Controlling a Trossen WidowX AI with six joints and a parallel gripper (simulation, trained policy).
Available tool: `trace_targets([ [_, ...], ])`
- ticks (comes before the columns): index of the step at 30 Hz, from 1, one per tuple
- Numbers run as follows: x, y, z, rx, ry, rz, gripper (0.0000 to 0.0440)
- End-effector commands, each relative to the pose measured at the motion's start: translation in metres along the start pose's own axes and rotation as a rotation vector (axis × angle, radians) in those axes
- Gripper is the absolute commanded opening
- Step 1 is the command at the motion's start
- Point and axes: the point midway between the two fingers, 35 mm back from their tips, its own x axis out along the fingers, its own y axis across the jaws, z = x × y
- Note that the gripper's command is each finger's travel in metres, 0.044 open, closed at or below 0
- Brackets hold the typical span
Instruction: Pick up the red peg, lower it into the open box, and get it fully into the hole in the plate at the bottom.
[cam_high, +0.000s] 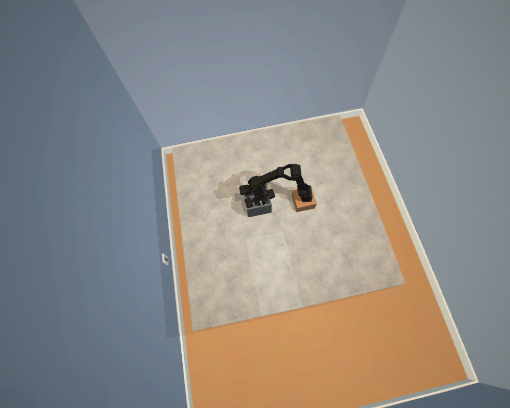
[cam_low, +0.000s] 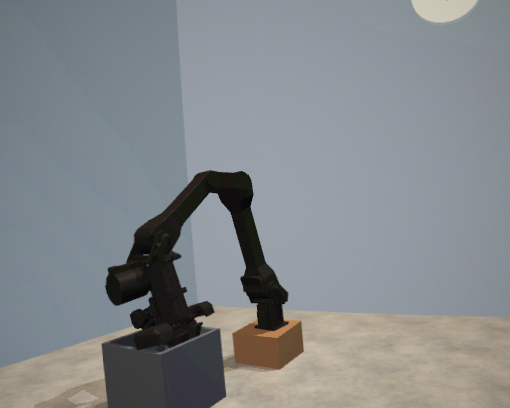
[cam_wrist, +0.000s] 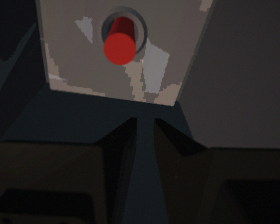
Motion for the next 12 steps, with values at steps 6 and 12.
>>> trace_targets([
  [6, 0.004, -0.006, -0.010, 0.012, 0.017, -0.031, 0.0092],
  [12, -0.016, 0.003, -0.009, 0.026, 0.028, -0.010, 0.0045],
])
